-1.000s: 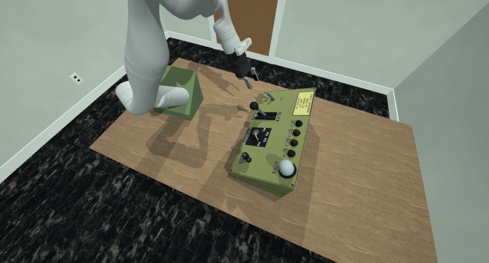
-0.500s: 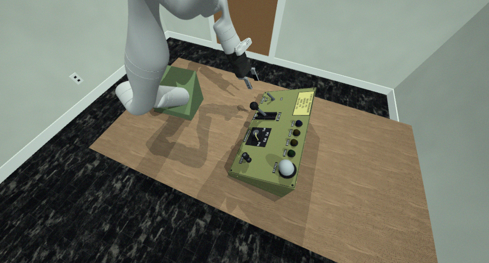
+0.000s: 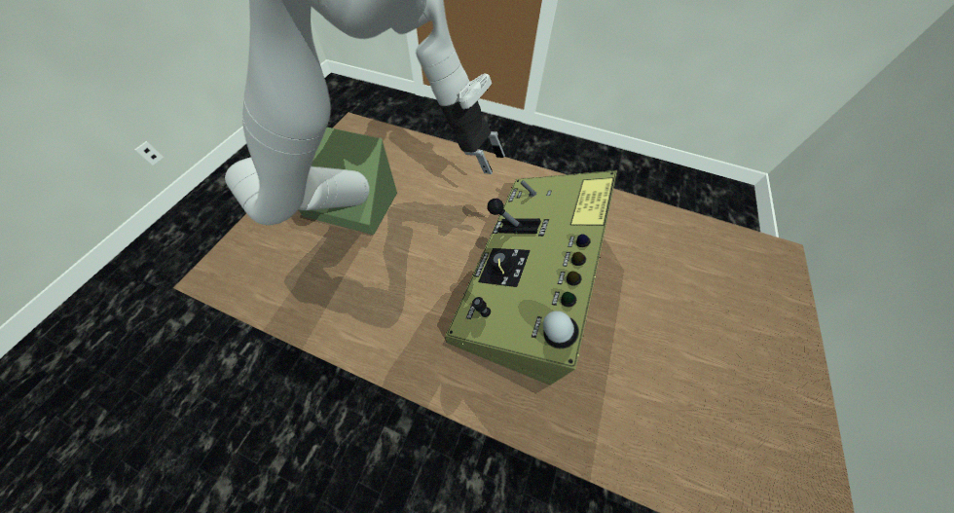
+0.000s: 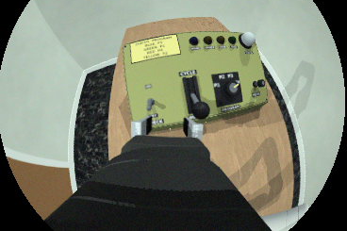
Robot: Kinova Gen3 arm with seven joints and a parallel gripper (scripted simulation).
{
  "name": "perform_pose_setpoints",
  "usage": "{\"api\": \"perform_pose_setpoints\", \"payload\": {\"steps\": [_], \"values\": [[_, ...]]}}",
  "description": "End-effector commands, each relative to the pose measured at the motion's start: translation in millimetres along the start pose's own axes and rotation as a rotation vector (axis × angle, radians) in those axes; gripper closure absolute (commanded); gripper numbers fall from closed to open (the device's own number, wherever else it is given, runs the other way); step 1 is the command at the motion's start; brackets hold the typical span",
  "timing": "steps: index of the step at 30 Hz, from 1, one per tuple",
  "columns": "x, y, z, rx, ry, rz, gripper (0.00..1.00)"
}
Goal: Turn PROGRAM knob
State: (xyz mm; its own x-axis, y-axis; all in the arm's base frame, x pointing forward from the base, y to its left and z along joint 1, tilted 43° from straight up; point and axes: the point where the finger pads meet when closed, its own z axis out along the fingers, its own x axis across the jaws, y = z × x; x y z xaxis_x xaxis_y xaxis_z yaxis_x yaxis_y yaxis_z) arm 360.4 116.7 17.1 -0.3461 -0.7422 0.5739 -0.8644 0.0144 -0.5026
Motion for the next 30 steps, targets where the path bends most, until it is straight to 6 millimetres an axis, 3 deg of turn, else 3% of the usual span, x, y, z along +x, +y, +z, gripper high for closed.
{"api": "perform_pose_setpoints", "payload": {"steps": [1, 25, 30], "values": [[-0.5, -0.4, -0.6, 0.001, -0.002, 0.001, 0.00], [-0.4, -0.4, -0.7, 0.001, -0.002, 0.001, 0.00], [13.9, -8.3, -2.9, -0.002, -0.005, -0.001, 0.00]]}}
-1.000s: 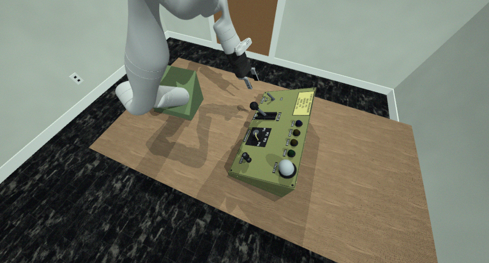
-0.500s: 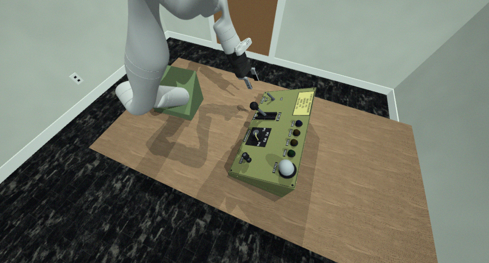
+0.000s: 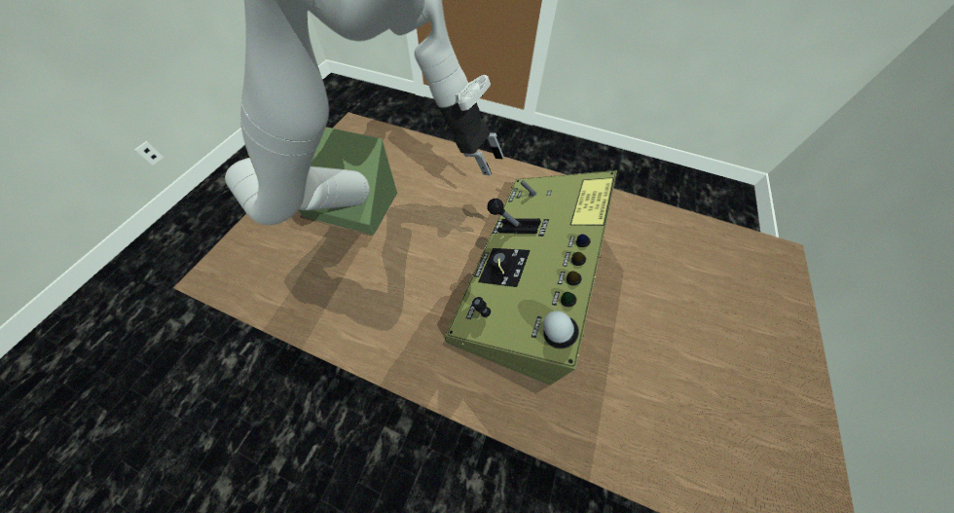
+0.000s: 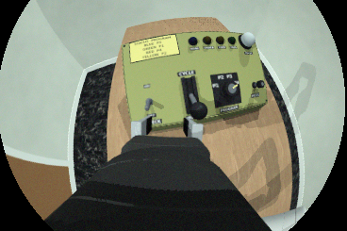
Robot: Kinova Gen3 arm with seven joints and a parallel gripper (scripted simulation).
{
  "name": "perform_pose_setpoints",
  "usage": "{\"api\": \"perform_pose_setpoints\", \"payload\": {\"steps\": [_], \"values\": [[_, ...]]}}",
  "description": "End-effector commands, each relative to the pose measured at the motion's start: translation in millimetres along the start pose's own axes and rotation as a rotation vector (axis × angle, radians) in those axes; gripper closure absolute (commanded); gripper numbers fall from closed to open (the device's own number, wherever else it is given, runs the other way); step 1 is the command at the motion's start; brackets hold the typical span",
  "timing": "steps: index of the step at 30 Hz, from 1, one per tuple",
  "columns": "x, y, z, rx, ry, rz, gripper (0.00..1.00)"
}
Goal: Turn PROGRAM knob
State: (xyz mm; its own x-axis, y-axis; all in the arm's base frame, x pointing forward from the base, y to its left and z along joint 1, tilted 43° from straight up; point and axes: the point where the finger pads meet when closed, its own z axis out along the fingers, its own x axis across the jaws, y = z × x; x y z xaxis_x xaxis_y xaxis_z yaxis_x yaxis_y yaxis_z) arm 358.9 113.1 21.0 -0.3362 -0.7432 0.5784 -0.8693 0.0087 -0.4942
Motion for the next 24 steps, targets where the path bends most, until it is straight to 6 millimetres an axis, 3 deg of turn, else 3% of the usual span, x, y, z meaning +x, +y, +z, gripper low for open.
{"api": "perform_pose_setpoints", "payload": {"steps": [1, 2, 5, 9, 10, 13, 14, 17, 19, 24], "values": [[8.5, -7.4, -2.3, 0.001, -0.004, 0.010, 0.00], [8.5, -7.4, -2.3, 0.001, -0.004, 0.010, 0.00], [35.1, -19.7, -5.6, -0.002, -0.009, 0.008, 0.00], [90.2, -38.0, -9.1, -0.005, -0.015, 0.006, 0.00], [90.2, -38.0, -9.1, -0.005, -0.015, 0.006, 0.00], [137.9, -46.7, -9.5, -0.003, -0.014, 0.007, 0.00], [137.9, -46.7, -9.5, -0.003, -0.014, 0.007, 0.00], [181.0, -49.4, -8.2, 0.001, -0.010, 0.008, 0.00], [181.0, -49.4, -8.2, 0.001, -0.010, 0.008, 0.00], [223.0, -47.3, -5.8, 0.005, -0.001, 0.011, 0.00]]}}
